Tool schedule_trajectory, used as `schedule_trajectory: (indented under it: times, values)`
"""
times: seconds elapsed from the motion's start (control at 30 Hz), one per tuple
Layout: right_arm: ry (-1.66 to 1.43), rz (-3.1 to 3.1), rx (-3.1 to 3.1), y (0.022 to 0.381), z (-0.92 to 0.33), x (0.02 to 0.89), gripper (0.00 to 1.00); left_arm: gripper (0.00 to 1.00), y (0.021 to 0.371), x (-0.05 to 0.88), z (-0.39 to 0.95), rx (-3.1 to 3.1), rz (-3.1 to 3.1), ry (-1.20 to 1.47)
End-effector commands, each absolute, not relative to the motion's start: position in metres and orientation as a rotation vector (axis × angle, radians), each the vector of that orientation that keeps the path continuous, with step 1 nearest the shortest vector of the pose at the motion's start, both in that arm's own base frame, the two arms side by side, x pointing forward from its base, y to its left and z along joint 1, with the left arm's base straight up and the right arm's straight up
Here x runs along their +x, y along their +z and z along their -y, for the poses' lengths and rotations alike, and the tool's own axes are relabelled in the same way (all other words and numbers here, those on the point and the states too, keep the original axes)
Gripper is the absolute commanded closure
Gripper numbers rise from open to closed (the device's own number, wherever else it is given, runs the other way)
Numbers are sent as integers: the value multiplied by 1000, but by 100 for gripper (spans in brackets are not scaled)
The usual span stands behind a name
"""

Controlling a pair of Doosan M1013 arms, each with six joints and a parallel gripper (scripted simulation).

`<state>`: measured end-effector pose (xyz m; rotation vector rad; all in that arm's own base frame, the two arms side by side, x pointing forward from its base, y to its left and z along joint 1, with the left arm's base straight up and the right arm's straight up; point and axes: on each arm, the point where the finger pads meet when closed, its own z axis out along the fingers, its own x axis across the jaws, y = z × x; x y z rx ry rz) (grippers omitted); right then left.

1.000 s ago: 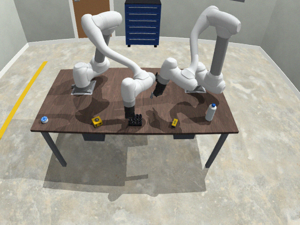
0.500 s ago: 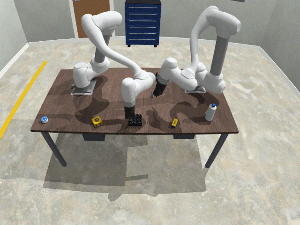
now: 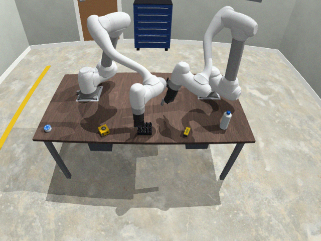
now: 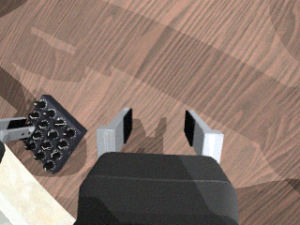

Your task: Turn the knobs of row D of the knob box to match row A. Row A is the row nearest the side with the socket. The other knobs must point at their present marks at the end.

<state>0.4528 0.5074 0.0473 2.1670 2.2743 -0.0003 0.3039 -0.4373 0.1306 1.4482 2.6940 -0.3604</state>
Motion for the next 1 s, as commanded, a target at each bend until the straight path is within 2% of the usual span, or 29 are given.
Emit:
schedule_trajectory:
  times: [0.0,0.13,0.4,0.77,0.97]
  values:
    - [2,-2274,2167,48,-508,453,54,0,131,304,438,1448,-2693,-360]
    - [2,-2274,2167,53,-508,453,54,0,131,304,438,1448,-2693,-360]
    - [2,-2274,2167,84,-508,453,54,0,131,304,438,1448,-2693,-360]
    - [2,-2259,2184,87,-508,453,54,0,131,304,438,1448,-2693,-360]
    - [2,-1999,2424,89,-510,450,54,0,131,304,438,1448,-2693,-360]
